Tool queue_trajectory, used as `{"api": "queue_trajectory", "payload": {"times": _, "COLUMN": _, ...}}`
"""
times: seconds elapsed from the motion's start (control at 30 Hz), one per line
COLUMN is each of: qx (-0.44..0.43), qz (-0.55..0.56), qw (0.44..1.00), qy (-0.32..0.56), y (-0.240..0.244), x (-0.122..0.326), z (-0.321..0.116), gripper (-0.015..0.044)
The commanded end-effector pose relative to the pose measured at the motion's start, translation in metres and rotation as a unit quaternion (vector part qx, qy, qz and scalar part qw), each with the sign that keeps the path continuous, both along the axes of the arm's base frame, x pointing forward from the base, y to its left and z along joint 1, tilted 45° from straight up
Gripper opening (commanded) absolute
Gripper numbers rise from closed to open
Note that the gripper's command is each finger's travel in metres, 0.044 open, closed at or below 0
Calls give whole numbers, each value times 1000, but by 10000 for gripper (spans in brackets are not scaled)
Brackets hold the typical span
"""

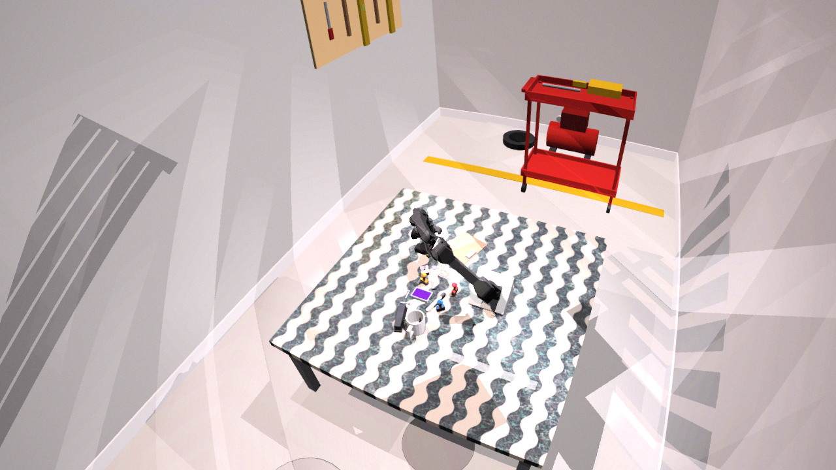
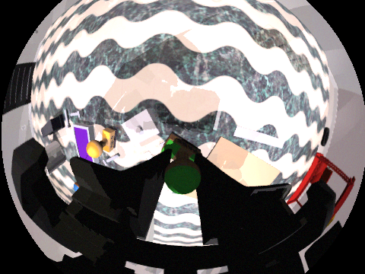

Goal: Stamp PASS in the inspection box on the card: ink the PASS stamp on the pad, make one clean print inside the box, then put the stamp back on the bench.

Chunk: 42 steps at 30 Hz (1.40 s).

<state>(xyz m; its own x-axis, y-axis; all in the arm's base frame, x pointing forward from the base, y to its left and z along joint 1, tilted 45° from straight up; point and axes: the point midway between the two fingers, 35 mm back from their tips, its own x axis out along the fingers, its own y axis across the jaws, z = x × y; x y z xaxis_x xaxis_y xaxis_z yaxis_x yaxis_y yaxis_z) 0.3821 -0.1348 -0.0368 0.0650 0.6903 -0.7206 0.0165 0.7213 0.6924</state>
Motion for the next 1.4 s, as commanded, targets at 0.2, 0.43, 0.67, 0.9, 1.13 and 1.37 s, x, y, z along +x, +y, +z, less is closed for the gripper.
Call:
{"api": "queue_trajectory", "payload": {"times": 0.2, "qx": -4, "qz": 3, "qw": 1000, "qy": -3, "y": -4, "x": 0, "z": 5, "gripper": 0}}
{"api": "queue_trajectory", "payload": {"times": 0.43, "qx": -4, "qz": 3, "qw": 1000, "qy": -3, "y": -7, "x": 0, "z": 7, "gripper": 0}}
{"api": "queue_trajectory", "payload": {"times": 0.67, "qx": -5, "qz": 3, "qw": 1000, "qy": -3, "y": 1, "x": 0, "z": 20, "gripper": 0}}
{"api": "queue_trajectory", "payload": {"times": 0.9, "qx": -7, "qz": 2, "qw": 1000, "qy": -2, "y": 27, "x": 0, "z": 50, "gripper": 0}}
{"api": "queue_trajectory", "payload": {"times": 1.13, "qx": -7, "qz": 2, "qw": 1000, "qy": -2, "y": 55, "x": -6, "z": 79, "gripper": 0}}
{"api": "queue_trajectory", "payload": {"times": 1.37, "qx": -6, "qz": 2, "qw": 1000, "qy": -1, "y": 82, "x": -15, "z": 104, "gripper": 0}}
